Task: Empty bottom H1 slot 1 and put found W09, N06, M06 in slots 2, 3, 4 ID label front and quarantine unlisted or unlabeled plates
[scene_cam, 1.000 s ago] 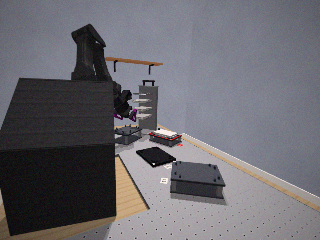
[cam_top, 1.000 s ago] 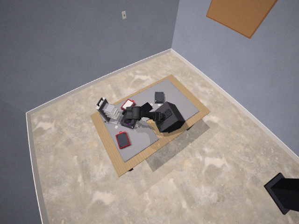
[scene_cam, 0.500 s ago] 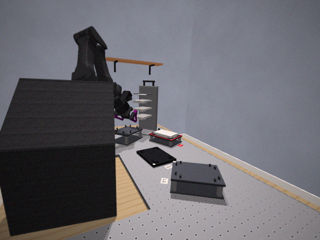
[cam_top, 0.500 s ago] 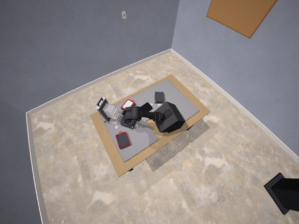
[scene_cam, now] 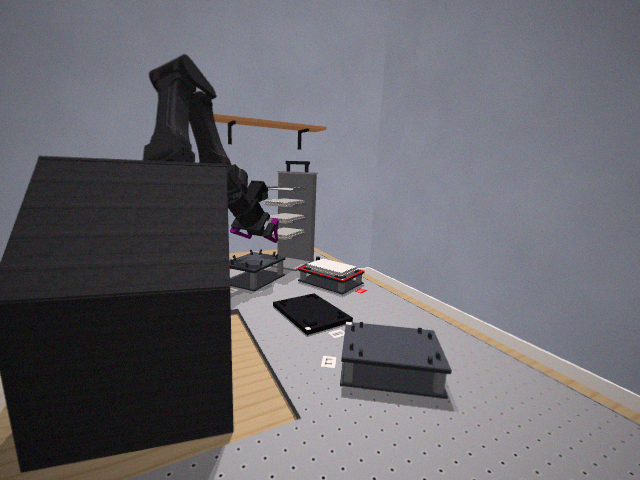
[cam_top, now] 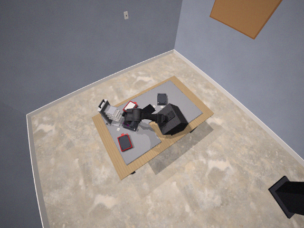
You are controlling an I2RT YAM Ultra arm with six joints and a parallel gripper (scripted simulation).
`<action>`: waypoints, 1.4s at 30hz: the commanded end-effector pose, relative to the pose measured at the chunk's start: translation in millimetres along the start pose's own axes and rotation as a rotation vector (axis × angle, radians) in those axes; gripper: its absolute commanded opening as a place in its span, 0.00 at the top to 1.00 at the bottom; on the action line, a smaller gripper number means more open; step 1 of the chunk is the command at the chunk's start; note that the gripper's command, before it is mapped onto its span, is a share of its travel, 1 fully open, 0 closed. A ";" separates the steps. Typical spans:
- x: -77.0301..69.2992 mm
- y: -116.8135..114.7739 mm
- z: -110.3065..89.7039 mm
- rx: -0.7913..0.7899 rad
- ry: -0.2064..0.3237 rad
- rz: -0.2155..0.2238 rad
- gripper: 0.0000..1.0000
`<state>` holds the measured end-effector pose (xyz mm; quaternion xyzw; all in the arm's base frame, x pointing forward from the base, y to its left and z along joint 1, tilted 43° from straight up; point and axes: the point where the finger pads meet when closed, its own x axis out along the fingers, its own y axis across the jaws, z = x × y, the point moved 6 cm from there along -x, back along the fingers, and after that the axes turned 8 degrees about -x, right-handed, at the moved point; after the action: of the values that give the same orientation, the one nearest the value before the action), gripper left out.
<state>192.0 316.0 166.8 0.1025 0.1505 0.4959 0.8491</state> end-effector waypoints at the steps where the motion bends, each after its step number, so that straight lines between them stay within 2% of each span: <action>1: 9.1 -6.2 8.6 -0.004 0.000 -0.017 0.00; 2: 10.3 -6.4 9.8 -0.004 0.000 -0.017 0.00; 3: 5.4 -2.6 9.0 -0.001 -0.008 -0.008 0.00; 42: 5.4 -2.6 9.0 -0.001 -0.008 -0.008 0.00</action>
<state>194.5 318.5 169.0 0.1023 0.1511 0.4964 0.8487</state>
